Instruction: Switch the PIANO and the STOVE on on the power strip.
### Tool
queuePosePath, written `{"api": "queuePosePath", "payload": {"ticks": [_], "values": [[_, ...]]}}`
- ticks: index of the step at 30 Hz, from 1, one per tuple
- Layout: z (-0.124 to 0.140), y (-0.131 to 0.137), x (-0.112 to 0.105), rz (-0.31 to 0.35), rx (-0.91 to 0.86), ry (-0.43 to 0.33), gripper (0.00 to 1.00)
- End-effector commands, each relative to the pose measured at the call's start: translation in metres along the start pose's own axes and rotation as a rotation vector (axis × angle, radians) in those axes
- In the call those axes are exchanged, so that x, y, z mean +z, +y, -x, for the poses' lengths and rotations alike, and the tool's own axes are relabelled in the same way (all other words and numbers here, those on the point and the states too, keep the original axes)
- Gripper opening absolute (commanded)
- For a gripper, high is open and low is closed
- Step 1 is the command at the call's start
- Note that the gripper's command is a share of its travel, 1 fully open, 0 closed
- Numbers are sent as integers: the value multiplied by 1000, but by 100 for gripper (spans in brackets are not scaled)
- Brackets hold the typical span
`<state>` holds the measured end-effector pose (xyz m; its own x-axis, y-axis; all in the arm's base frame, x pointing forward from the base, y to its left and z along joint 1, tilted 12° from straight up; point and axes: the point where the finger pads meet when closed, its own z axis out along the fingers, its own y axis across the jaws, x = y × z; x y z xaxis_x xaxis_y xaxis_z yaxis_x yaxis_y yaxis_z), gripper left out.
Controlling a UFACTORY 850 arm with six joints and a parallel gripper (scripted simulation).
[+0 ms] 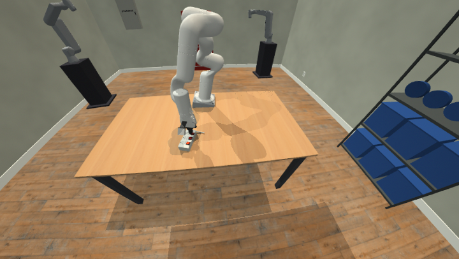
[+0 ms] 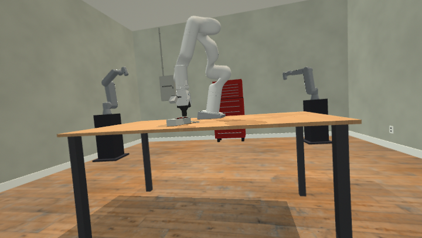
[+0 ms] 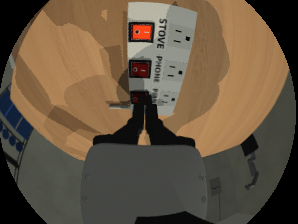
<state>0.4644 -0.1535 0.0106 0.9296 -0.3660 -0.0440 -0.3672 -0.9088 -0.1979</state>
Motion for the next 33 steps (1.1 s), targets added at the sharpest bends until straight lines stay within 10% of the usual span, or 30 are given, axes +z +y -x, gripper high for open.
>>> {"api": "queuePosePath", "payload": {"ticks": [1, 33], "values": [[-1, 0, 0, 0, 0, 2, 0], [-1, 0, 9, 0, 0, 2, 0]]}}
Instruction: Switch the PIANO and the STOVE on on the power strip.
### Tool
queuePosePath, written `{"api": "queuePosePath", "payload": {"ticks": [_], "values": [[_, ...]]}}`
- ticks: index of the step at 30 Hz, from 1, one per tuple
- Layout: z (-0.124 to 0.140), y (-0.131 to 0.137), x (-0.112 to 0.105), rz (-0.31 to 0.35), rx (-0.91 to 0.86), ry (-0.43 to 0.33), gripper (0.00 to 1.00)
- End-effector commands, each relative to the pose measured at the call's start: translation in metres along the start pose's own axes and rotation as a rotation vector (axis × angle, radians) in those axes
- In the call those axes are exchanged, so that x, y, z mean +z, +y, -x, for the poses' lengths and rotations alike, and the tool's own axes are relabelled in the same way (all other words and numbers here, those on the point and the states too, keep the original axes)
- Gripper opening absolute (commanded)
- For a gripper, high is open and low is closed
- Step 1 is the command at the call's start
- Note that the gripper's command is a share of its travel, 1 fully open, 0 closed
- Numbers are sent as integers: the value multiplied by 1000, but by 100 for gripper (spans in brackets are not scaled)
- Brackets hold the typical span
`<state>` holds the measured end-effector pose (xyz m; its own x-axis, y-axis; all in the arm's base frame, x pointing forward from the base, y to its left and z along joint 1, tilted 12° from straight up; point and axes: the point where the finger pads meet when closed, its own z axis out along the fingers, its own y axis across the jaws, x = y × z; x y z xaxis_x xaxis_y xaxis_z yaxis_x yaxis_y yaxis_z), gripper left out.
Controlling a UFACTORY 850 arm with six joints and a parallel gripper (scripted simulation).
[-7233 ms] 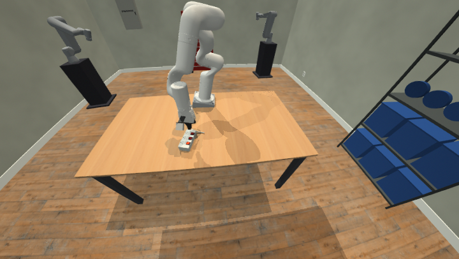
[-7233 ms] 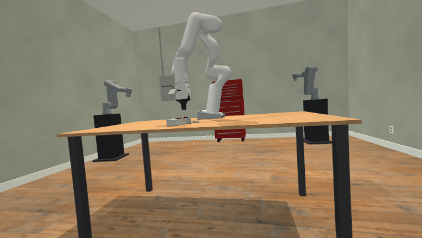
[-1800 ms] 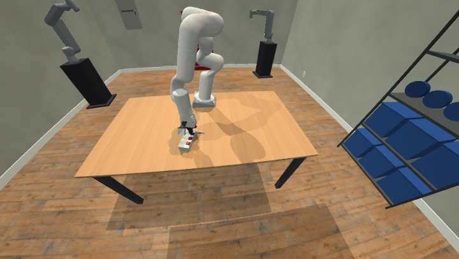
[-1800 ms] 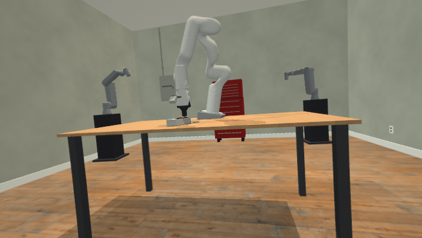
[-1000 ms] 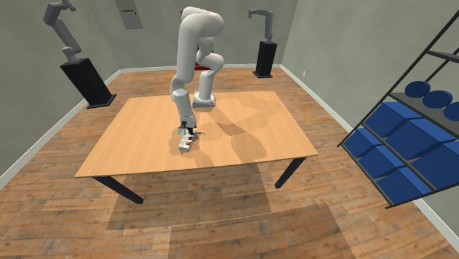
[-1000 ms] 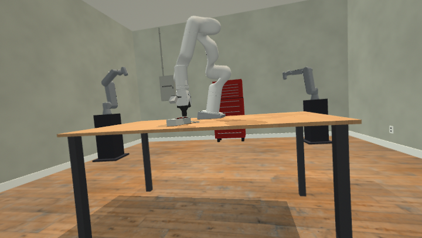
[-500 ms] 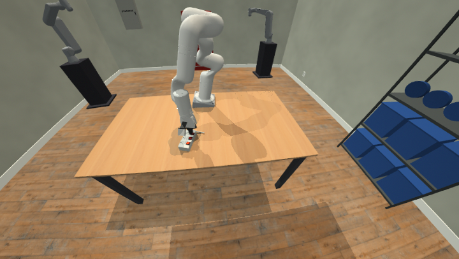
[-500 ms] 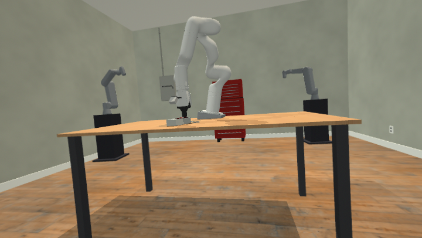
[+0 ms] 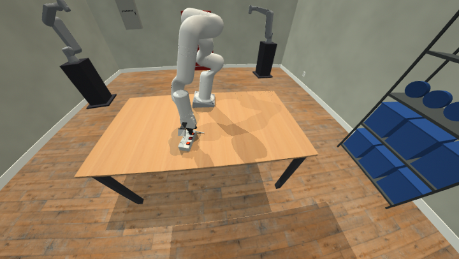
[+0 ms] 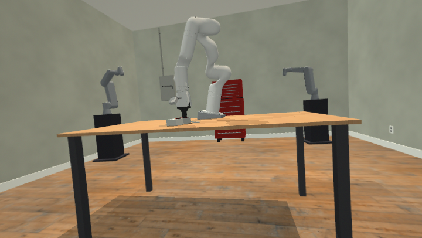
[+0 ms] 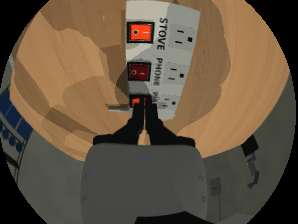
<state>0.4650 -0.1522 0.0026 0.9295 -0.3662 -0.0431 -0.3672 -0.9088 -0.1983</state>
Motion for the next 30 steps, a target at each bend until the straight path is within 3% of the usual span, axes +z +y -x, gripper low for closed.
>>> {"api": "queuePosePath", "payload": {"ticks": [1, 18, 30], "values": [[0, 0, 1, 0, 0, 1, 0], [0, 0, -1, 0, 0, 1, 0], [0, 0, -24, 0, 0, 1, 0]]}}
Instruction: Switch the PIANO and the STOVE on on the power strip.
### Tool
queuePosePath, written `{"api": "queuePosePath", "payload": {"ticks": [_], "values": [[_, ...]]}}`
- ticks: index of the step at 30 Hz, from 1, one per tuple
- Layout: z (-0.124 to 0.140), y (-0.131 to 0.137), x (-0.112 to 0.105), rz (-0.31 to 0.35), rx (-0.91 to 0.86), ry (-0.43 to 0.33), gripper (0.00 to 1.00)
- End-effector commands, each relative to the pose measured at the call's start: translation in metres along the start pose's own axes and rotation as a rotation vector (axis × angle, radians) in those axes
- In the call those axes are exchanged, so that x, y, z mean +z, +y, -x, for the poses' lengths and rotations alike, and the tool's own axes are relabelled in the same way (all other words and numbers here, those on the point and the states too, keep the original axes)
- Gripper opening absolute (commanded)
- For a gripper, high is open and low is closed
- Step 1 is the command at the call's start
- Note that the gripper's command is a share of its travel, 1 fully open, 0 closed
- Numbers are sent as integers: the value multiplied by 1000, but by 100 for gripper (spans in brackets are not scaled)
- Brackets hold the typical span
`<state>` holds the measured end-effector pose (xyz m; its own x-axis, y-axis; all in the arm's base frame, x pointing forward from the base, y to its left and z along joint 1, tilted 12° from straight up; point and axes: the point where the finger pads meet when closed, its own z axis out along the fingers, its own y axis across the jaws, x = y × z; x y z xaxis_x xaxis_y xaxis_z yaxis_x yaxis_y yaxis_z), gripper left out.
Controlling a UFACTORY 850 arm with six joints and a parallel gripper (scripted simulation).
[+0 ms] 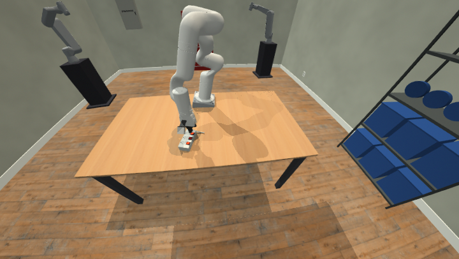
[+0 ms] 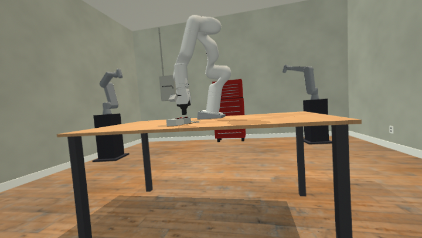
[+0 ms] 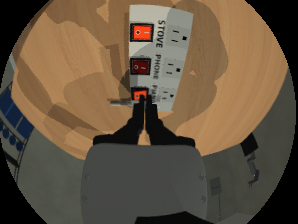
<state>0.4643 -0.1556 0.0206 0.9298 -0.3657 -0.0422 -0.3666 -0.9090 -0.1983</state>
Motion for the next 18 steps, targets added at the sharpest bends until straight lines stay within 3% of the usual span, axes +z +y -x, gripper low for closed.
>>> {"api": "queuePosePath", "payload": {"ticks": [1, 7, 18], "values": [[-1, 0, -9, 0, 1, 0, 0], [-1, 0, -20, 0, 1, 0, 0], [-1, 0, -20, 0, 1, 0, 0]]}}
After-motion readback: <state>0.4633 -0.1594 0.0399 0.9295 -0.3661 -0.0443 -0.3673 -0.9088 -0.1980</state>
